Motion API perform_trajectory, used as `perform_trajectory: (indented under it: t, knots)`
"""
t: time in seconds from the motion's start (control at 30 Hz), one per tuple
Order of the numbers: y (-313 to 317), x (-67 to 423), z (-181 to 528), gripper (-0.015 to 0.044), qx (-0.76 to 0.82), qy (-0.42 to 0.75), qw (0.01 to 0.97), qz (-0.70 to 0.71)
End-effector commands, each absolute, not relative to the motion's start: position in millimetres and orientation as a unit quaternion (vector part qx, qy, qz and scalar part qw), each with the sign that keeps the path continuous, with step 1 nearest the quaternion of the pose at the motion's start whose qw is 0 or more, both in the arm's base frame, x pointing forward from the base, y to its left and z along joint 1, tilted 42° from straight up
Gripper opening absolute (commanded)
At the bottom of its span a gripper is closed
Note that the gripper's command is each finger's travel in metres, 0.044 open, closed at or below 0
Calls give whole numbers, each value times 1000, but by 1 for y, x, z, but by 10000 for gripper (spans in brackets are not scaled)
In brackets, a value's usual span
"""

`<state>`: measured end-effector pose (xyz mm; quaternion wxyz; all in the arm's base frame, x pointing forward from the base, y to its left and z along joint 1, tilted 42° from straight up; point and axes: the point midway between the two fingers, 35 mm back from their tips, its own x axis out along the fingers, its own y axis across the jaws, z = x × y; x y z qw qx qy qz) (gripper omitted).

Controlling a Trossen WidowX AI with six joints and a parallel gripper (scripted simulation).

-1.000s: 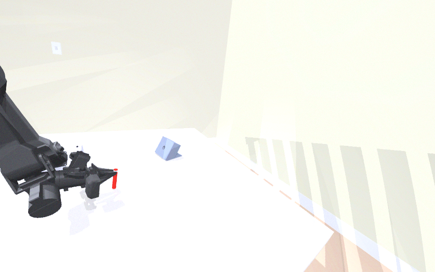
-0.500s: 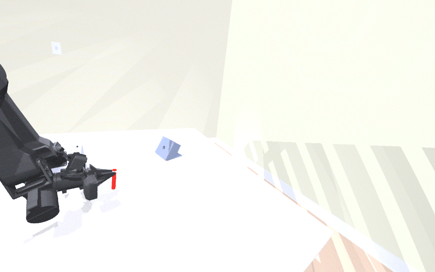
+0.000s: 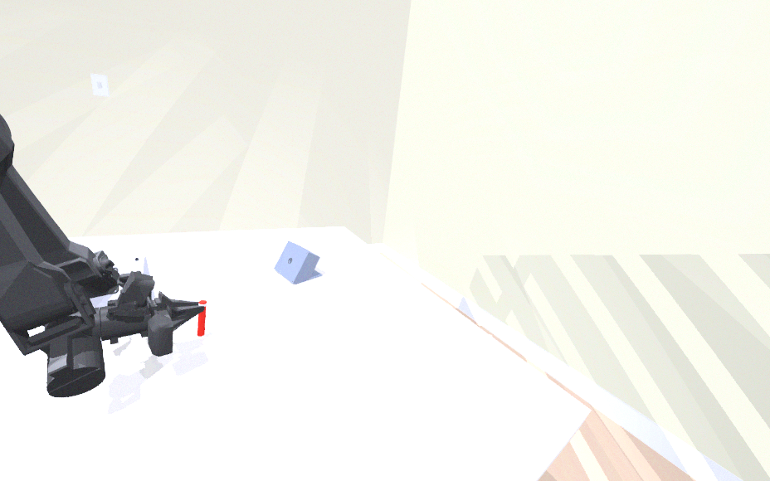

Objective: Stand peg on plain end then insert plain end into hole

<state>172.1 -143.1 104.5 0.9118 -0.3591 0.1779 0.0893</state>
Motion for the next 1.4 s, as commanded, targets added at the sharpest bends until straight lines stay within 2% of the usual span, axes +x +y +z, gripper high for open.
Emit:
perform_trajectory:
  t: [0.0, 1.37]
  knots:
    - [-144, 171, 104, 49, -360, 178, 912, 89]
    - [-146, 164, 103, 49, -360, 154, 915, 97]
